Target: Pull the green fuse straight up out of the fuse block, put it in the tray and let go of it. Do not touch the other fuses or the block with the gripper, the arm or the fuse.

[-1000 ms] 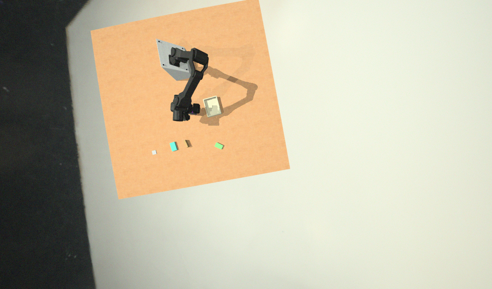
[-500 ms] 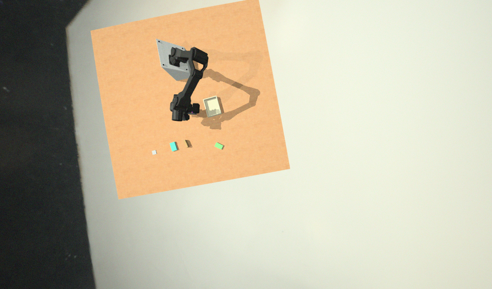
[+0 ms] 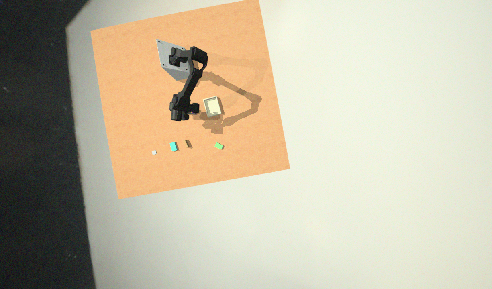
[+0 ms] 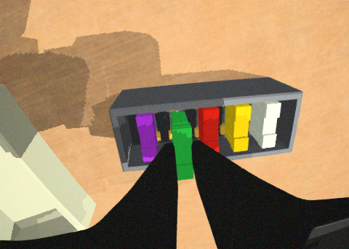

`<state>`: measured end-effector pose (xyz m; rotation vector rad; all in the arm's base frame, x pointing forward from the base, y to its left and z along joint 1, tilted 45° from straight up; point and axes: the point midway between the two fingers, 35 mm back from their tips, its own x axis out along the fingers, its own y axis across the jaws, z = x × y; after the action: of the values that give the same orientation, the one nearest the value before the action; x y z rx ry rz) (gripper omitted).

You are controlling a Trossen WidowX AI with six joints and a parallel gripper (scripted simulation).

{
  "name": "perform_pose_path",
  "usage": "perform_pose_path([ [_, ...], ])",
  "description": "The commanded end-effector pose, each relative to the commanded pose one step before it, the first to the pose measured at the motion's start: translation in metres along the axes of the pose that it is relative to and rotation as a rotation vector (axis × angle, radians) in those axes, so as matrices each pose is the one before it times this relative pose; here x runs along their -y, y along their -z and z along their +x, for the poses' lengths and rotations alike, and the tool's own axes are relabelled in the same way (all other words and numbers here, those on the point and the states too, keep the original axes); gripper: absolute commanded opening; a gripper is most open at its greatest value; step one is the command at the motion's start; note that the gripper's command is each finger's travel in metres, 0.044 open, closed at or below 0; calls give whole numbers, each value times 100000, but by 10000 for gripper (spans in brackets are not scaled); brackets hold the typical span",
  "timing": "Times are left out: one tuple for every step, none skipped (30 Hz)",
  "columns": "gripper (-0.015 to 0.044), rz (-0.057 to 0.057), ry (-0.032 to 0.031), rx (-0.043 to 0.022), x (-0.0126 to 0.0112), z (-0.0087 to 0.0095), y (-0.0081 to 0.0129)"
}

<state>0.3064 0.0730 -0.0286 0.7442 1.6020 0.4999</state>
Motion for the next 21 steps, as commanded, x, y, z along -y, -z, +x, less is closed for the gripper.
perform_pose_path([
  [0, -531, 504, -86, 53, -196, -8],
  [0, 6, -4, -2, 0, -49, 1],
  [0, 6, -5, -2, 0, -49, 1],
  [0, 6, -5, -2, 0, -49, 1],
  [0, 6, -5, -2, 0, -49, 1],
  [0, 6, -5, -2, 0, -49, 1],
  [0, 6, -5, -2, 0, -49, 1],
  [0, 6, -5, -2, 0, -49, 1],
  [0, 6, -5, -2, 0, -49, 1],
  [0, 6, -5, -2, 0, -50, 2],
  [0, 6, -6, -2, 0, -50, 2],
  [0, 6, -6, -2, 0, -50, 2],
  [0, 6, -6, -2, 0, -50, 2],
  [0, 6, -6, -2, 0, -50, 2],
  [0, 6, -6, -2, 0, -50, 2],
  [0, 6, -6, -2, -1, -50, 2],
  [0, 6, -6, -3, -1, -50, 2],
  [0, 6, -6, -3, -1, -50, 2],
  [0, 6, -6, -3, -1, -50, 2],
  [0, 6, -7, -3, -1, -50, 2],
  [0, 6, -7, -3, -1, -50, 3],
])
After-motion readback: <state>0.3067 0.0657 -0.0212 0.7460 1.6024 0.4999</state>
